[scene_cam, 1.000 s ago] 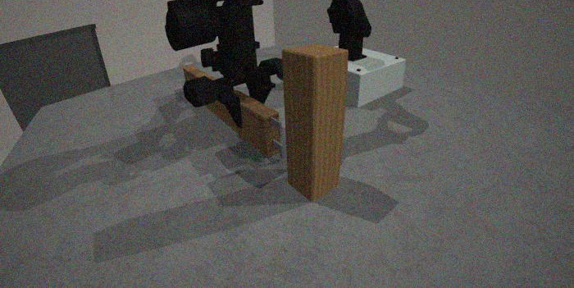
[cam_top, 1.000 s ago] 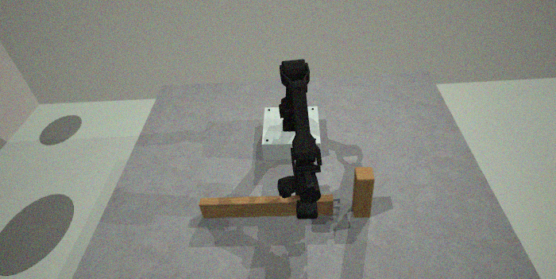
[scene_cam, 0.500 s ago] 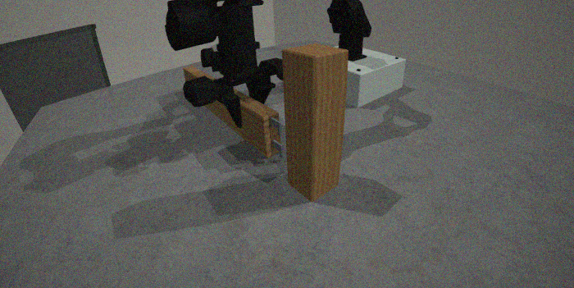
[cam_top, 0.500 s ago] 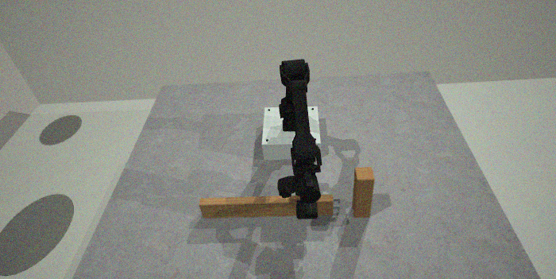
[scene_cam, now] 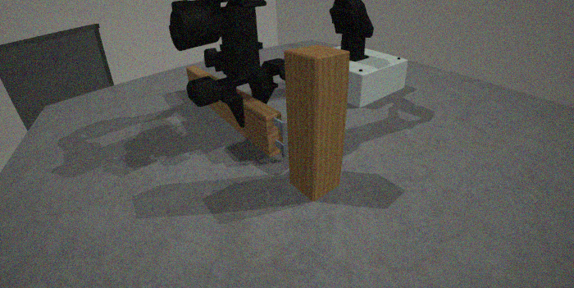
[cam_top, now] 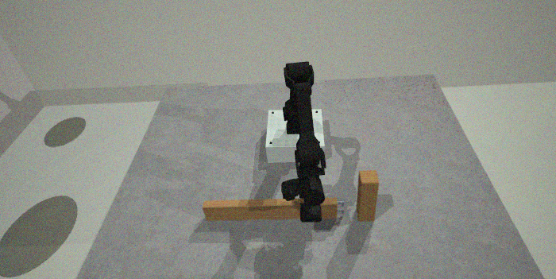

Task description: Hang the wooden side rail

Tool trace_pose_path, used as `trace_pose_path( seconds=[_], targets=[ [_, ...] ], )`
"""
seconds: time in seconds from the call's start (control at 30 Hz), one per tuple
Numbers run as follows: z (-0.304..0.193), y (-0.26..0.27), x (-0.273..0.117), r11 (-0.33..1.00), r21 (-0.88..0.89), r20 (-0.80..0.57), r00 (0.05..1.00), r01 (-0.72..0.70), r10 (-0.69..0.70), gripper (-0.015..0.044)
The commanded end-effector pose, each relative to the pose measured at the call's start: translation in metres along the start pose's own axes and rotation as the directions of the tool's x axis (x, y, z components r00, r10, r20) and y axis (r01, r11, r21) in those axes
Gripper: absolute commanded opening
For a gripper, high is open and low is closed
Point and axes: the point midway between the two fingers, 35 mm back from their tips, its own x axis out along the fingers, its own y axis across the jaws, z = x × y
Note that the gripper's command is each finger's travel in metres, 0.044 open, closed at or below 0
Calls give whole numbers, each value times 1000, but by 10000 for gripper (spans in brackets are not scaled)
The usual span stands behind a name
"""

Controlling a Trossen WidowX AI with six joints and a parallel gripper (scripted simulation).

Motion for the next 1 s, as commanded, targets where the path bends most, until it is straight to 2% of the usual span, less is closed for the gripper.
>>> trace_pose_path(
  seconds=[0.0, 0.97],
  targets=[
    [0, 0, -3, 1000, -12, 3, 1000, -3, 3, 0],
    [0, 0, -8, 1000, -12, 3, 1000, -3, 3, 0]
  ],
)
